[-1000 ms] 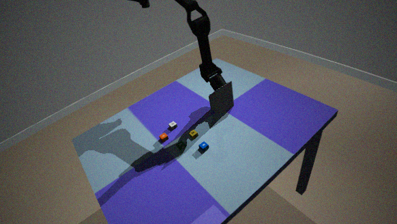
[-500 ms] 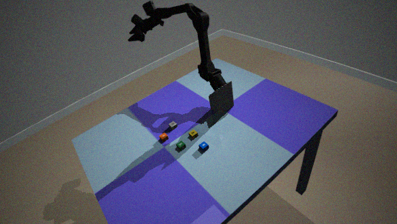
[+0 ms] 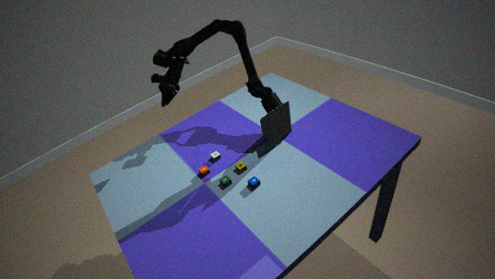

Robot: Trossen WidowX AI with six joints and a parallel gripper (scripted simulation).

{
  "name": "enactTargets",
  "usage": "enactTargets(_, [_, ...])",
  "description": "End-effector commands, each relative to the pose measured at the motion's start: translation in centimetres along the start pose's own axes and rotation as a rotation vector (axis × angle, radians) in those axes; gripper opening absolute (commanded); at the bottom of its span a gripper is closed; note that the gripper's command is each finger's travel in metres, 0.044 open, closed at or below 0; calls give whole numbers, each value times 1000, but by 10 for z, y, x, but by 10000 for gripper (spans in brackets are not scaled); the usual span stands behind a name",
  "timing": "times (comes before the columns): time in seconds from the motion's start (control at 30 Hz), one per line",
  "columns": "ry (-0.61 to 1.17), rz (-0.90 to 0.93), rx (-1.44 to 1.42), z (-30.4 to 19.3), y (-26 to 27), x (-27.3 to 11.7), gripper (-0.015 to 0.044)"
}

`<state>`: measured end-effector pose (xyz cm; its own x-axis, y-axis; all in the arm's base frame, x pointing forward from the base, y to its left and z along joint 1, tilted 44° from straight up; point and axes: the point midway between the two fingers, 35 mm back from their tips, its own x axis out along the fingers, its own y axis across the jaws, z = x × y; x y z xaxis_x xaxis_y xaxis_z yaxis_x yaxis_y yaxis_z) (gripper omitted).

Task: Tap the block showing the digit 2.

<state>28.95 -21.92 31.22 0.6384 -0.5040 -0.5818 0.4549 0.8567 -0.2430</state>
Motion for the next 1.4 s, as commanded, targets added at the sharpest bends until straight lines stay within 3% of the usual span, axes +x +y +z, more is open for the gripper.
enactTargets(0.0, [214, 25, -11, -42, 51, 33, 400])
enactTargets(0.27, [595, -96, -255, -145, 147, 53, 400])
enactTargets(0.47, [673, -287, -567, -199, 184, 37, 400])
enactTargets(1.3, [672, -295, -579, -200, 185, 36, 400])
enactTargets(1.37, [672, -293, -578, -205, 181, 45, 348])
